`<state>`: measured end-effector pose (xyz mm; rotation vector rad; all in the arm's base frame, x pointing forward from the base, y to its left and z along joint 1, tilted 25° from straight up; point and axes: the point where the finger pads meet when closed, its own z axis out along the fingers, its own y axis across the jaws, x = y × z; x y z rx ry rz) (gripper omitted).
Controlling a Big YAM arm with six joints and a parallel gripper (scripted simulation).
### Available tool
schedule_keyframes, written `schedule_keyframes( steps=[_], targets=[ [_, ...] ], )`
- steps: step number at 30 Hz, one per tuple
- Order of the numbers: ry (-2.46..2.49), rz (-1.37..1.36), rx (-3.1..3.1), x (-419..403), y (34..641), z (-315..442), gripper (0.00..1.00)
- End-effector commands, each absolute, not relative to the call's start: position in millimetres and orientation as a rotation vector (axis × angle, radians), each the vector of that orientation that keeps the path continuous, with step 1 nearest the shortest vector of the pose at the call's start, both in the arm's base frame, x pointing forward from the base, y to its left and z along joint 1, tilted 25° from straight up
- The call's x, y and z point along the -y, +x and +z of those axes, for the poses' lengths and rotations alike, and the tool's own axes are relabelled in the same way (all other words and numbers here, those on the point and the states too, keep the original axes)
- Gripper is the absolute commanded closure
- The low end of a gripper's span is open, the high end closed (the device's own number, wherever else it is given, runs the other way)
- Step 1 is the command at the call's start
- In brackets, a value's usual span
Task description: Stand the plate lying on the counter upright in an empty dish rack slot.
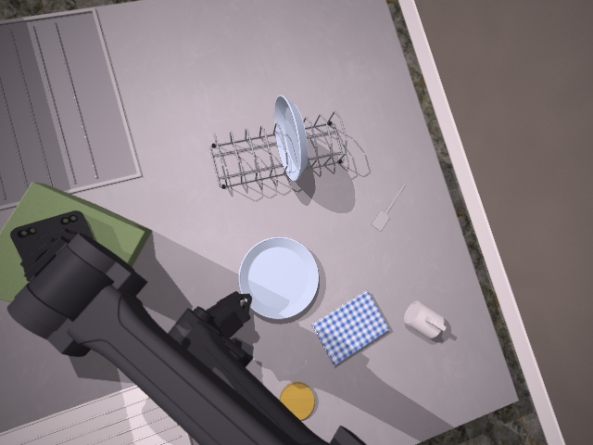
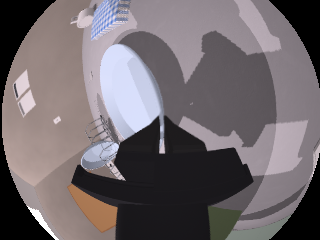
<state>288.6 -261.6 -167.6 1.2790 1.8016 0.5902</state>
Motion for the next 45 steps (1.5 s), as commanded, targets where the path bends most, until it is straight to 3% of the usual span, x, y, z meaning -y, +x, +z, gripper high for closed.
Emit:
schedule_keyframes(
  steps=[1,45],
  targets=[
    [1.299,0.597,-1.823,250.2,287.6,-164.0,1.00],
    [1.490,0.304,-1.953,244.5,297.4,-119.6,1.00]
  ],
)
